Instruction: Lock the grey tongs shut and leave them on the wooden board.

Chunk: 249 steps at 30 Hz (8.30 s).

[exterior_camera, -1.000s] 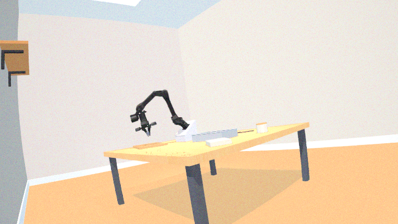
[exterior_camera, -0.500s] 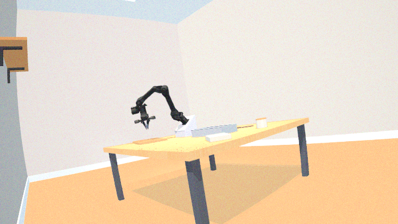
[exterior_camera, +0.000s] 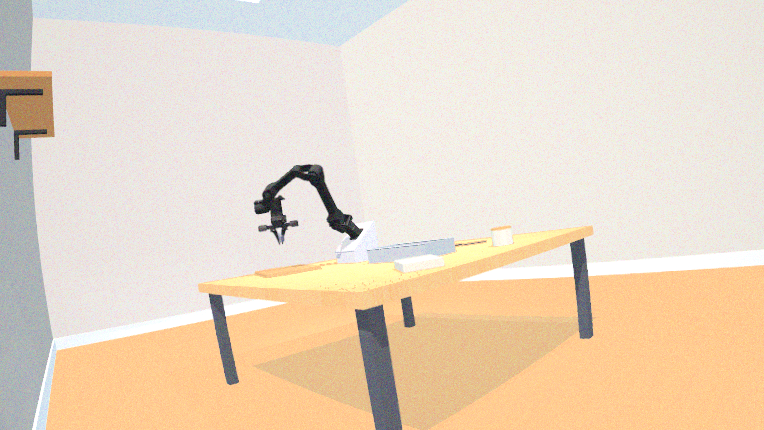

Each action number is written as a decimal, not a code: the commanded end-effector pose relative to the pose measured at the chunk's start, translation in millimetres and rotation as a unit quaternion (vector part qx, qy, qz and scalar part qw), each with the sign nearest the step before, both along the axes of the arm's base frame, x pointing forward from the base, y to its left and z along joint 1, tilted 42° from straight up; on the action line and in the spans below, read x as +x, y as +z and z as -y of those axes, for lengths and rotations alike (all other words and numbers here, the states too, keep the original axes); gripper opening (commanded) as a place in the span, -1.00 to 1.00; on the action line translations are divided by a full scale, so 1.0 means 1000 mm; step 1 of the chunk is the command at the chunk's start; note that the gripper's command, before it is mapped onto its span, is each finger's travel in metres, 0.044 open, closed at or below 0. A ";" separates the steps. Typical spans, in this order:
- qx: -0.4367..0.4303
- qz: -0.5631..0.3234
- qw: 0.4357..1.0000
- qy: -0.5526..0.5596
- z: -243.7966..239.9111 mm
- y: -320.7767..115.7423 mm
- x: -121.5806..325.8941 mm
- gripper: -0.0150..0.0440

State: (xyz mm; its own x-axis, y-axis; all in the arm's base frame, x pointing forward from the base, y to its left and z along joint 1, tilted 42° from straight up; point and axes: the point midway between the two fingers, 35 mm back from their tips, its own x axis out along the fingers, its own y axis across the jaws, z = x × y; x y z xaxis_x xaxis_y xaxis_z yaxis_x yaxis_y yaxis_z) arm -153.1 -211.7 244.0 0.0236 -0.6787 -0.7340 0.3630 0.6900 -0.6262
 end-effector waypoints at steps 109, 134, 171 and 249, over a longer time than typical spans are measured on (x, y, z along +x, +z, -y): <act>0.181 -0.137 0.963 -0.146 -0.001 -0.019 0.015 -1.00; 0.032 -0.008 0.999 -0.013 0.000 -0.006 0.003 -1.00; -0.001 -0.002 1.000 0.002 0.026 -0.027 -0.003 -1.00; -0.011 0.005 1.000 0.002 0.005 0.024 0.147 1.00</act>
State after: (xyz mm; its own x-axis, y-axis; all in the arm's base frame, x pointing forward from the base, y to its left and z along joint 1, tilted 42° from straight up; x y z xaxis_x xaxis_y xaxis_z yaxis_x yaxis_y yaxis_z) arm -6.4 -221.8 263.0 0.0411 -0.6954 -0.7175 0.3583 0.6806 -0.6391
